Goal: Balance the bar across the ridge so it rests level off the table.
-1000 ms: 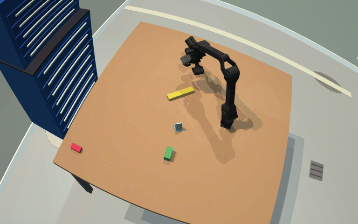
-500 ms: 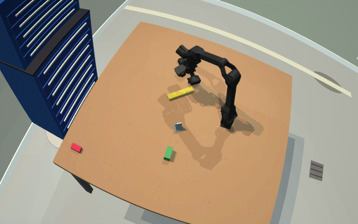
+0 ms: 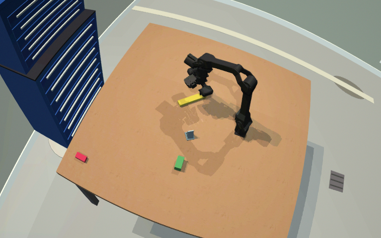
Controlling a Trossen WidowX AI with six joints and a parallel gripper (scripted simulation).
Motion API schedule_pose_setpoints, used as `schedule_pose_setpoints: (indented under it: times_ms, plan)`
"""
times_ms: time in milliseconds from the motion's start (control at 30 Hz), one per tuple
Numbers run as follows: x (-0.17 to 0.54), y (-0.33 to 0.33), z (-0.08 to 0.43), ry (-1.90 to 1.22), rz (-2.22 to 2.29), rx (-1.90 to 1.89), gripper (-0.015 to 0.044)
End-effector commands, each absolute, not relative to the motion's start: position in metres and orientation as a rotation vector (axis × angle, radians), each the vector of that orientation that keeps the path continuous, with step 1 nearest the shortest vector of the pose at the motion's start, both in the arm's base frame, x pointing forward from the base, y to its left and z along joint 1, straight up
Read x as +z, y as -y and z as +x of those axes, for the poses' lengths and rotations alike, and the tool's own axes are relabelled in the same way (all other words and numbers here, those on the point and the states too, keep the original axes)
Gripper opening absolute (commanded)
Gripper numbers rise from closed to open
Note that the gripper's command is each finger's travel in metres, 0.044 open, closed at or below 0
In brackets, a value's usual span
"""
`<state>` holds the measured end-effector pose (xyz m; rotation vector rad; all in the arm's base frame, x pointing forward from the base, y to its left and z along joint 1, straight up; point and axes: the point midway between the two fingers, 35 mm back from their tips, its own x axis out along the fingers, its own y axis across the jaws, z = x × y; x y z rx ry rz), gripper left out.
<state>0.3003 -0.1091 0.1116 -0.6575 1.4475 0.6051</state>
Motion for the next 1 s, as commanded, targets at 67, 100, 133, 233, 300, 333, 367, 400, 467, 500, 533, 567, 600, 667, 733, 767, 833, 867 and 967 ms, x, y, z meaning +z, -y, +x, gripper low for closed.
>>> schedule_pose_setpoints:
  times_ms: [67,100,133,233,300,333,367,400,467,500,533,567,600,667,733,767,833,867,967]
  plan:
    - [0.078,0.107,0.298,-1.457,-0.643,0.613,0.0315]
    - [0.075,0.106,0.298,-1.457,-0.643,0.613,0.0315]
    - [0.074,0.106,0.298,-1.457,-0.643,0.613,0.0315]
    - [0.074,0.106,0.298,-1.457,-0.643,0.613,0.0315]
    - [0.073,0.106,0.298,-1.457,-0.643,0.613,0.0315]
    - [0.073,0.106,0.298,-1.457,-0.643,0.613,0.0315]
    - [0.072,0.106,0.298,-1.457,-0.643,0.613,0.0315]
    - [0.071,0.107,0.298,-1.457,-0.643,0.613,0.0315]
    - [0.068,0.107,0.298,-1.457,-0.643,0.613,0.0315]
    - [0.067,0.107,0.298,-1.457,-0.643,0.613,0.0315]
    - [0.065,0.107,0.298,-1.457,-0.643,0.613,0.0315]
    - [0.063,0.107,0.298,-1.457,-0.643,0.613,0.0315]
    - [0.062,0.107,0.298,-1.457,-0.643,0.613,0.0315]
    - [0.058,0.107,0.298,-1.457,-0.643,0.613,0.0315]
    - [0.055,0.107,0.298,-1.457,-0.643,0.613,0.0315]
    - [0.054,0.107,0.298,-1.457,-0.643,0.613,0.0315]
    - [0.05,0.107,0.298,-1.457,-0.643,0.613,0.0315]
    - [0.049,0.107,0.298,-1.457,-0.643,0.613,0.0315]
    - [0.048,0.107,0.298,-1.457,-0.643,0.613,0.0315]
